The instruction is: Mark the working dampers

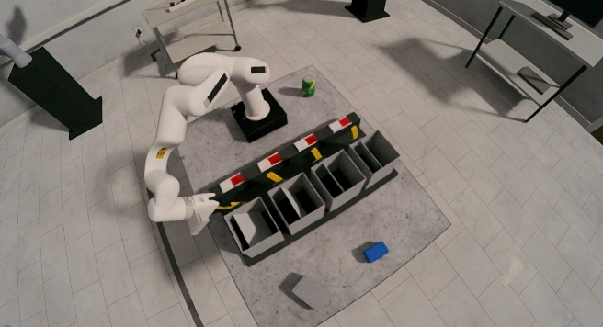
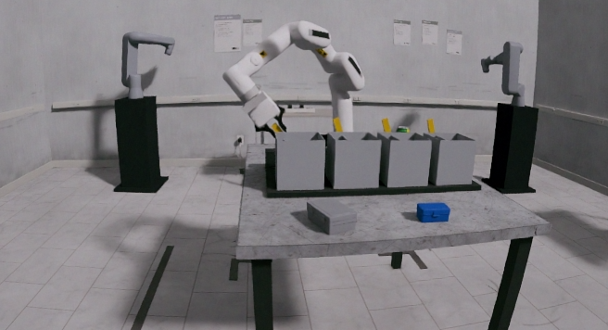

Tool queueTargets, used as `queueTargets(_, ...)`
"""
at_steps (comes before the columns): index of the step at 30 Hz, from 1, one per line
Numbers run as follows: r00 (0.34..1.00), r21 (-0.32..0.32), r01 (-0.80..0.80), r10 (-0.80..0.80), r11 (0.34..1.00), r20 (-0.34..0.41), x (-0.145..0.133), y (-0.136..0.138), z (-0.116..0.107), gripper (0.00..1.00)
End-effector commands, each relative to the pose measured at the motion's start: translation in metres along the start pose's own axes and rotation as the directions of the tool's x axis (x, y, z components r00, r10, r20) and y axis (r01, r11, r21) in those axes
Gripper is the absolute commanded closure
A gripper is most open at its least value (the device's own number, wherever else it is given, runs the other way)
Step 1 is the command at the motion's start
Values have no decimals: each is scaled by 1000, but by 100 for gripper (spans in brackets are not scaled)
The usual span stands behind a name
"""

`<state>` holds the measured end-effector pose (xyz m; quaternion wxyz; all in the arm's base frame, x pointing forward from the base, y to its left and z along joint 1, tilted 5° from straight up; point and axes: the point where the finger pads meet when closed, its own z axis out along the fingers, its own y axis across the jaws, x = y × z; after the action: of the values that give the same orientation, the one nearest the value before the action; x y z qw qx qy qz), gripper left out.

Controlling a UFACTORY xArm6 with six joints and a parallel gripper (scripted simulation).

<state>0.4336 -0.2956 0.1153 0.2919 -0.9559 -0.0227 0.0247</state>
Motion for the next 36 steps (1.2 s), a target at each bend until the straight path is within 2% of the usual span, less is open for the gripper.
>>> queueTargets(1,1000,-4,2,-2,1000,-3,1,0,-2,65)
queueTargets(2,1000,-4,2,-2,1000,-3,1,0,-2,61)
queueTargets(18,1000,-4,2,-2,1000,-3,1,0,-6,61)
queueTargets(25,1000,-4,2,-2,1000,-3,1,0,-27,61)
queueTargets(27,1000,-4,2,-2,1000,-3,1,0,-27,61)
queueTargets(36,1000,-4,2,-2,1000,-3,1,-1,-62,61)
